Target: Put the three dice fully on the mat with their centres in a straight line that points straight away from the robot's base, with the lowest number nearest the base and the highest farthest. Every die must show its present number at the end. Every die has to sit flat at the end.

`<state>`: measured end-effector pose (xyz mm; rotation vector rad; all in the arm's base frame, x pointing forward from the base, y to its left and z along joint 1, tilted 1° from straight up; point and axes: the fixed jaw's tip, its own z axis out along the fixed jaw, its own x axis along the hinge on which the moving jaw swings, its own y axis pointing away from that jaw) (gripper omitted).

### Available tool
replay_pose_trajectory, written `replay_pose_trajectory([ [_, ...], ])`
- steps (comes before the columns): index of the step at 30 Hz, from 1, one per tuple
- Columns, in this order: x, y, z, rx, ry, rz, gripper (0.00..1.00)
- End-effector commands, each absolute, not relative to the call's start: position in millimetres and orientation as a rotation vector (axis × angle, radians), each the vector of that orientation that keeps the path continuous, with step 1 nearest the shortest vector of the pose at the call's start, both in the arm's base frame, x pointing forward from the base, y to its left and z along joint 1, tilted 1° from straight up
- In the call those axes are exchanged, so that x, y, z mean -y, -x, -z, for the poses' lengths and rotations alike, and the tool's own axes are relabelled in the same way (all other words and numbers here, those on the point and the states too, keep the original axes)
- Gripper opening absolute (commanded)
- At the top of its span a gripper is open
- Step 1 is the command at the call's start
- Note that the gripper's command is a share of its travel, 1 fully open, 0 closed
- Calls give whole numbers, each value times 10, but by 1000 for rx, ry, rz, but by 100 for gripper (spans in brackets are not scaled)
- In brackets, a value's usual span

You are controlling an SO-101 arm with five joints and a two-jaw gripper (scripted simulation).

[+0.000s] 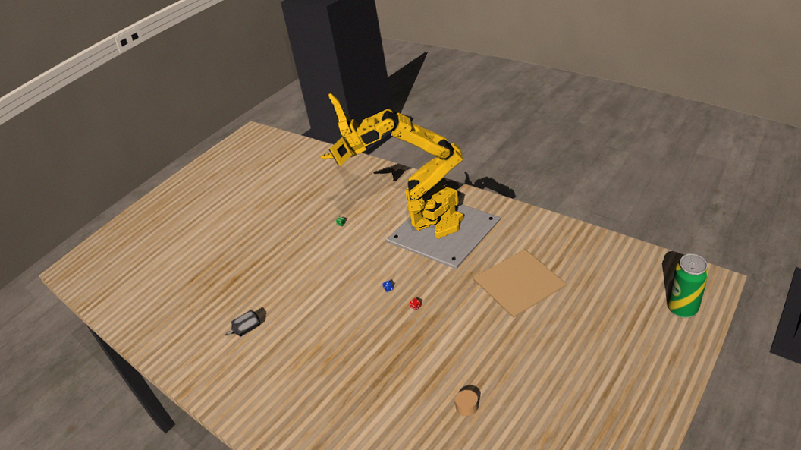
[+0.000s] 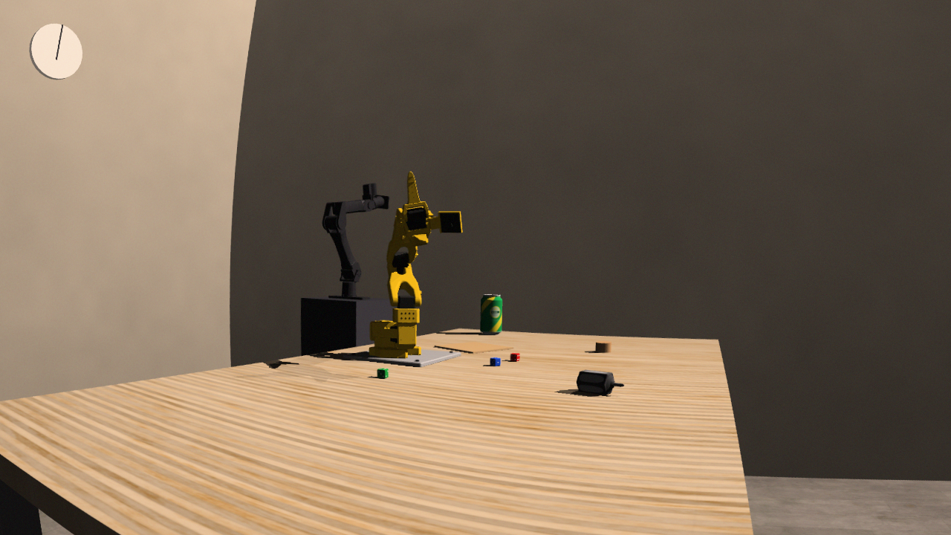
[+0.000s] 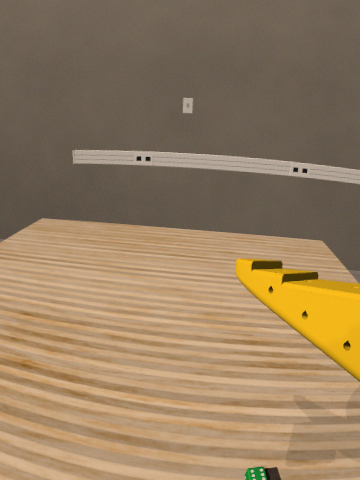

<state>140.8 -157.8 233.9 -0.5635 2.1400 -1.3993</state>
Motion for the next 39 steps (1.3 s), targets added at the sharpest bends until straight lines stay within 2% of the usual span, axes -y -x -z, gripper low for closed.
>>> replay_pose_trajectory([
  [1,1576,-1405,-2343,-2138,562,1400,100],
  [24,1592,-1409,-2318,-2149,539,1385,99],
  [34,1697,-1422,-2140,-2220,376,1281,92],
  [39,1807,-1417,-1921,-2289,175,1162,84],
])
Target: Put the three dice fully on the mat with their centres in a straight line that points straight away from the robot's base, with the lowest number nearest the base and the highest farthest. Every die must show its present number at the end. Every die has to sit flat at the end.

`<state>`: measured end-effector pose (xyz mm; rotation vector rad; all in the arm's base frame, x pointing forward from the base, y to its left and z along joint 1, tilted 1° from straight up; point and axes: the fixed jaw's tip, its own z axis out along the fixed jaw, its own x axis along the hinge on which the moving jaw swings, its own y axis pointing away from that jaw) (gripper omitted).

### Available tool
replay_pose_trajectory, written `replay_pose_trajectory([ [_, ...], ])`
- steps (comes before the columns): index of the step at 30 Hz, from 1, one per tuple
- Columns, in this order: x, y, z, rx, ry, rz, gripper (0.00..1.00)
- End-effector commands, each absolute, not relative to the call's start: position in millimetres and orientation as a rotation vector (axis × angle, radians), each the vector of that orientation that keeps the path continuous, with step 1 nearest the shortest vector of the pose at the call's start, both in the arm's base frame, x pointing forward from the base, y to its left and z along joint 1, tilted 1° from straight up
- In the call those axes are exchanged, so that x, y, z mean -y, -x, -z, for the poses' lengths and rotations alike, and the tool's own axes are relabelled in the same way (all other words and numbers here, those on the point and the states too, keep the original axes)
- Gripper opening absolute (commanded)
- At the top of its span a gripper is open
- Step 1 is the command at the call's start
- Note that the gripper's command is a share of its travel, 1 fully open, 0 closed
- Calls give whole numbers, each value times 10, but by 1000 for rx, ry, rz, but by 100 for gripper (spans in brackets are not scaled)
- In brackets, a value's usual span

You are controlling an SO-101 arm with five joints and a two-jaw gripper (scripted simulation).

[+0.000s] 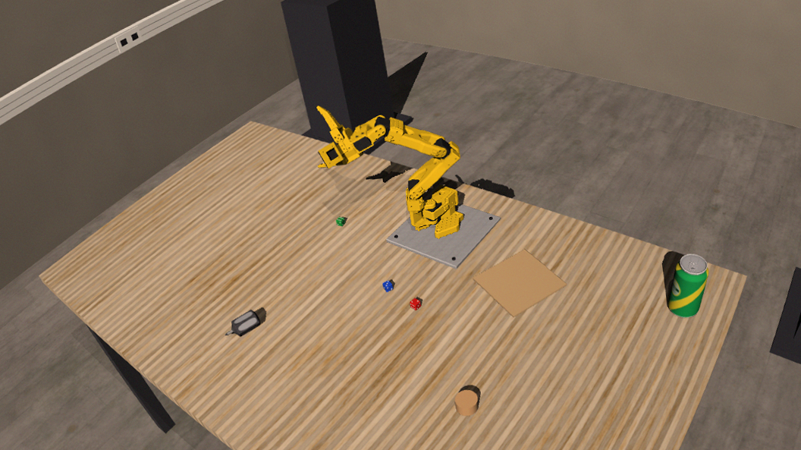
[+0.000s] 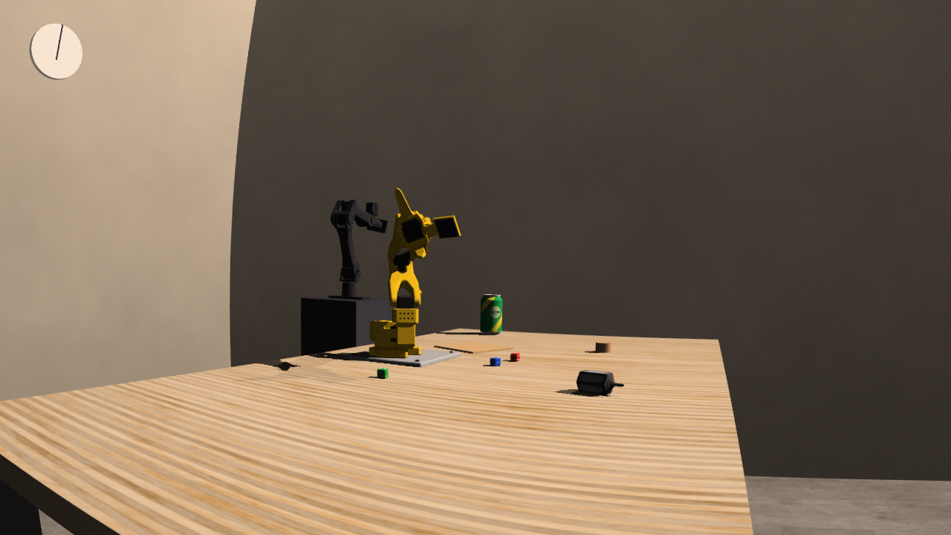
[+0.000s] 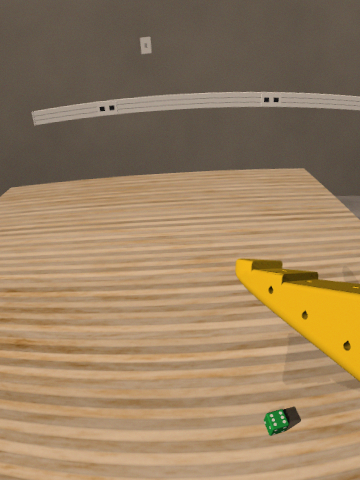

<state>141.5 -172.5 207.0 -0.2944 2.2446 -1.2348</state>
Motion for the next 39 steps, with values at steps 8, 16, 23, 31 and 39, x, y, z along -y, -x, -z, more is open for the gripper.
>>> replay_pose_trajectory([
  [8,1977,-1338,-1433,-2377,-286,918,67],
  [16,2041,-1214,-1031,-2384,-685,732,53],
  [23,2026,-1044,-631,-2325,-1107,556,39],
  [31,1977,-928,-405,-2257,-1361,458,31],
  [39,1935,-858,-280,-2205,-1508,404,26],
])
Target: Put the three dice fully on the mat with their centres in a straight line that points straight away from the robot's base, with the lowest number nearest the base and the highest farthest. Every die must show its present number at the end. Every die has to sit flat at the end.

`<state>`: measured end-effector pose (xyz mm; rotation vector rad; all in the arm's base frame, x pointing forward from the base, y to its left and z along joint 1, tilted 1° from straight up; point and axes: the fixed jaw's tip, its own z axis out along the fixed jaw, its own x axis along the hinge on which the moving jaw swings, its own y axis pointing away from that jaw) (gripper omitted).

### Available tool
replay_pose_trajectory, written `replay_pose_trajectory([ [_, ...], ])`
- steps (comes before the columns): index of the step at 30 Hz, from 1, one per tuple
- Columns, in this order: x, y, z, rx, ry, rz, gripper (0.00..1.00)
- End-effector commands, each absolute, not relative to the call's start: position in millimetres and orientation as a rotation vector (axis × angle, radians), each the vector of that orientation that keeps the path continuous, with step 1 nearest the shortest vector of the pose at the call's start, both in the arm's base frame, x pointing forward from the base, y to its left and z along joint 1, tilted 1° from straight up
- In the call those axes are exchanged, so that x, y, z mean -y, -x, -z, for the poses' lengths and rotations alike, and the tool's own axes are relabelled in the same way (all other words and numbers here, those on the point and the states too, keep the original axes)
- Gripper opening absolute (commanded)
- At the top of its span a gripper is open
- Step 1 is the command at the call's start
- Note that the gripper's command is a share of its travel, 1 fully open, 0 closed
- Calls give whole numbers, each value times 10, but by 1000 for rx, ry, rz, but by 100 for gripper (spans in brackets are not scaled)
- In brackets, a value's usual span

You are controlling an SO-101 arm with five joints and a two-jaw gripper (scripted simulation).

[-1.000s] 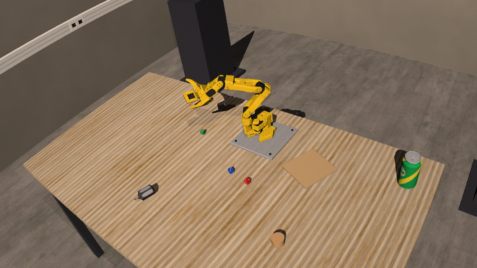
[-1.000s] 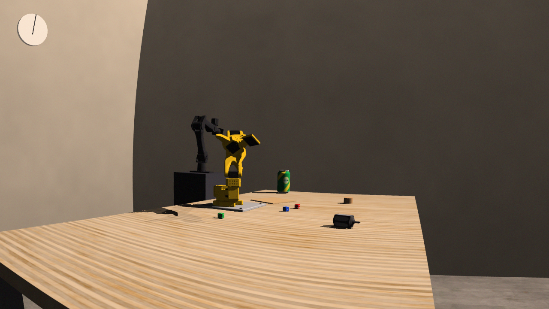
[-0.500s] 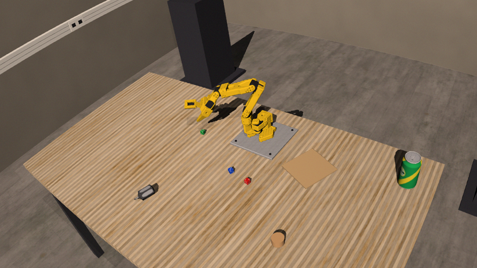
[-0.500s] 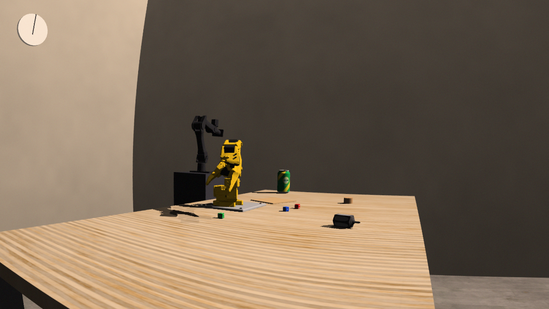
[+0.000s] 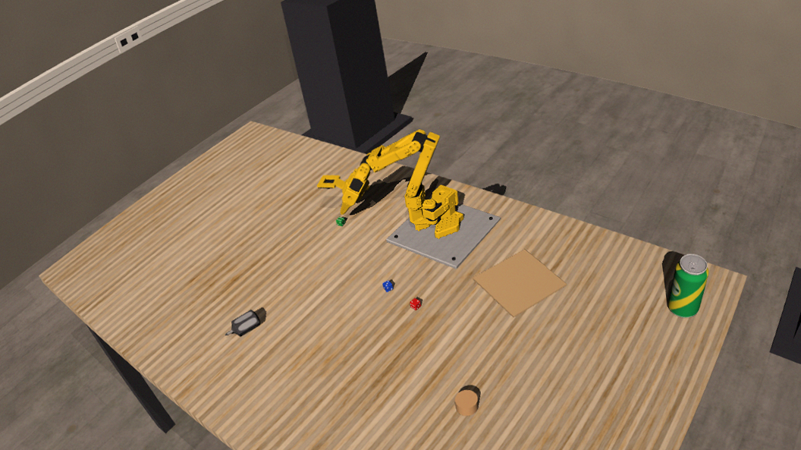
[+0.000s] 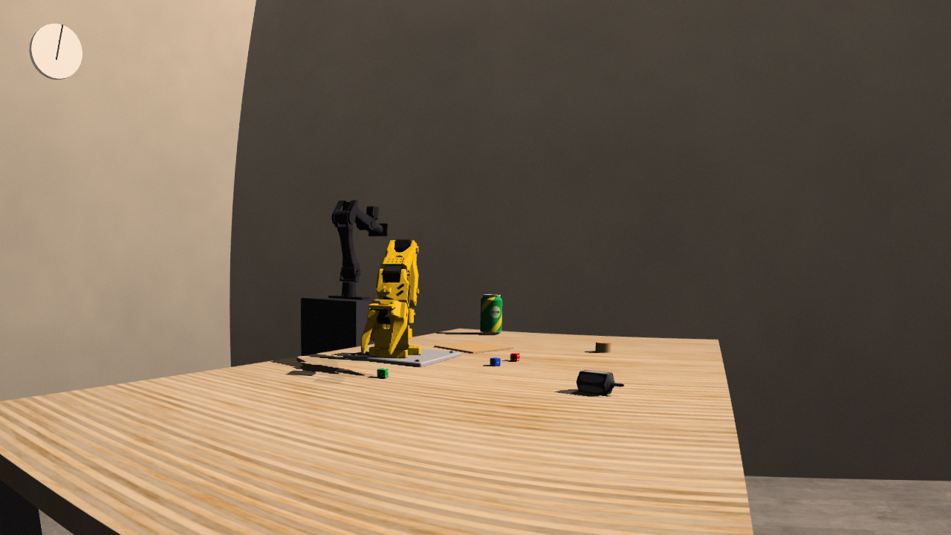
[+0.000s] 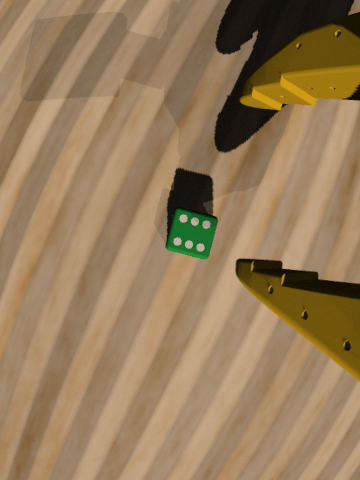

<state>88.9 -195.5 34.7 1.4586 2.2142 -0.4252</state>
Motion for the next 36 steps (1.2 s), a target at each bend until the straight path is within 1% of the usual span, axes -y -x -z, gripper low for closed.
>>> replay_pose_trajectory([
  [1,1933,-856,-275,-2203,-1513,402,26],
  [7,1931,-853,-270,-2201,-1519,400,25],
  [8,1896,-824,-203,-2213,-1550,381,25],
  [36,1896,-824,-203,-2213,-1550,381,25],
])
